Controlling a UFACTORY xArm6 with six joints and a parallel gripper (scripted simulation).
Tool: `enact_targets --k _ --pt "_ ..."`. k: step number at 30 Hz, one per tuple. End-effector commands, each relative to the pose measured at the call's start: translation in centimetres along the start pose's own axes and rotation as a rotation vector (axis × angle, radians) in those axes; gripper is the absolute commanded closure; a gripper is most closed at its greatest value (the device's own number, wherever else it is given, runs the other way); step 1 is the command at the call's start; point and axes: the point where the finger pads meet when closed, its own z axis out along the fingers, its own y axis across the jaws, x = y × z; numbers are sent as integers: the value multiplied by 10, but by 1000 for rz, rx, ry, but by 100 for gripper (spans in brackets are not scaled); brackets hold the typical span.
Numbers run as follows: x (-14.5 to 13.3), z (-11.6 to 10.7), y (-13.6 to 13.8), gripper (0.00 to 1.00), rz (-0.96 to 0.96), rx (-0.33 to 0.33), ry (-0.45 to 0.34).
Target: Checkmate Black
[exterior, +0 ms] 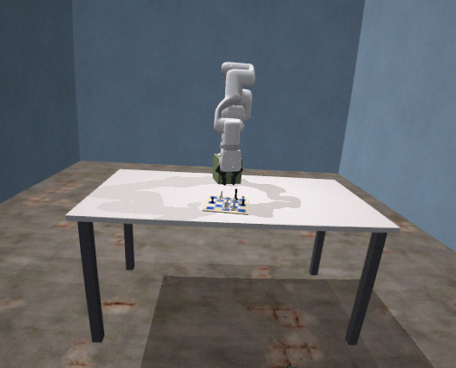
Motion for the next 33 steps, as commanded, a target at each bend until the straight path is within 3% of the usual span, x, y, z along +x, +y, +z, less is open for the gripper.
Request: enact_targets --k 1,33 --pt "-1 -1 -1 58 0 1 -4" --pt "-2 4 -1 58 0 1 -4"
